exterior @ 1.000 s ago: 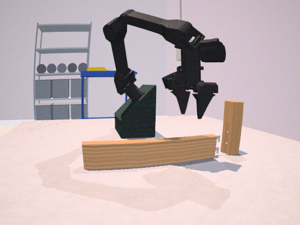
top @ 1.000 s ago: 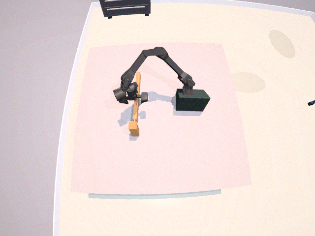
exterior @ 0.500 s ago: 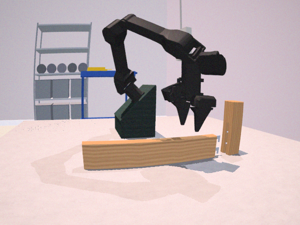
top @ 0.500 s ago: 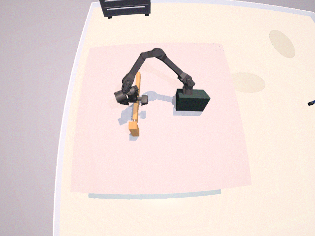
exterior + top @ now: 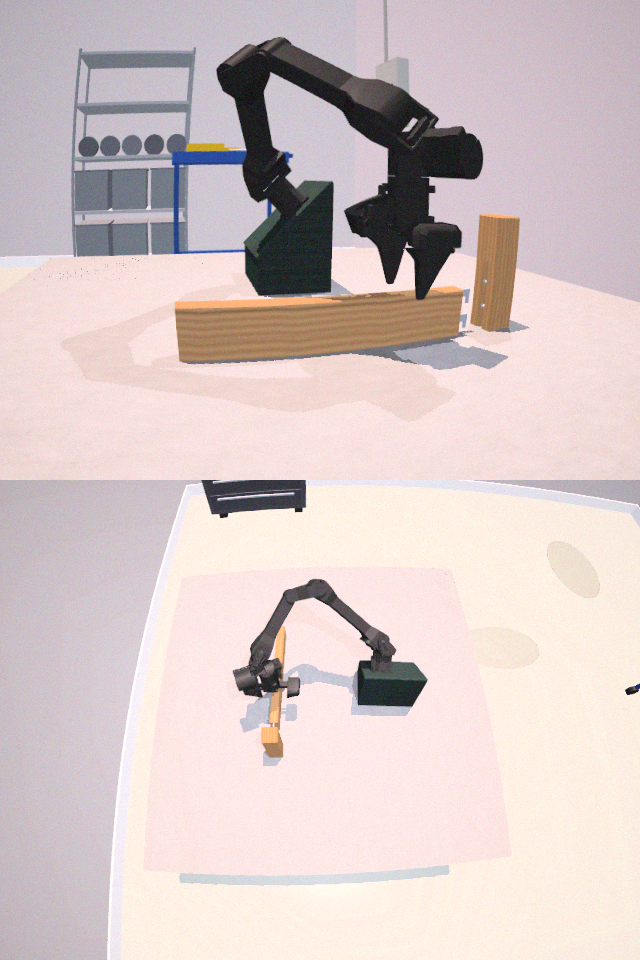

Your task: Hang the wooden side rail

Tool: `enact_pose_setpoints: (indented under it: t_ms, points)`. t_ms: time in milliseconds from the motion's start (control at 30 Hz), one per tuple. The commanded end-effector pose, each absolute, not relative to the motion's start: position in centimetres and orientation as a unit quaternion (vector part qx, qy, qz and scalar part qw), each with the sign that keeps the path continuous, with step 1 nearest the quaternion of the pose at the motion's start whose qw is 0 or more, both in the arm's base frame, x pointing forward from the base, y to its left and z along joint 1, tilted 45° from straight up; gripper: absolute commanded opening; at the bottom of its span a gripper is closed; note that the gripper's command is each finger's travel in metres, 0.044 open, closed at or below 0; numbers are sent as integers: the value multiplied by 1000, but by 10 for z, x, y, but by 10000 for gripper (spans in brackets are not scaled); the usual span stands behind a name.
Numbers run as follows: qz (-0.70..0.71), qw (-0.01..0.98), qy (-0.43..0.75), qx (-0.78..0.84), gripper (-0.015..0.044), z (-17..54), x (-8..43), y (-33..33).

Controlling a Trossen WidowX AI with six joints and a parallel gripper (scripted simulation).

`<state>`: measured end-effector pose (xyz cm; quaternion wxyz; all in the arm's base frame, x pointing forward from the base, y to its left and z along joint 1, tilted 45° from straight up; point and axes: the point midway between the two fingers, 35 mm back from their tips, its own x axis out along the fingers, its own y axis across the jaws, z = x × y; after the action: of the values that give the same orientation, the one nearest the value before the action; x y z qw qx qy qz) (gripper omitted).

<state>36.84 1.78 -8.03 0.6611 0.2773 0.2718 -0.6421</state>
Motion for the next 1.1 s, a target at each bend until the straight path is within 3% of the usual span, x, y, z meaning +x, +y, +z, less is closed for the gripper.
enact_pose_setpoints:
  t_ms: [0, 1067]
  points:
    - [-641, 663, 272, 273, 440, -84, 368, 14]
    - [-642, 664, 271, 272, 440, -118, 368, -21]
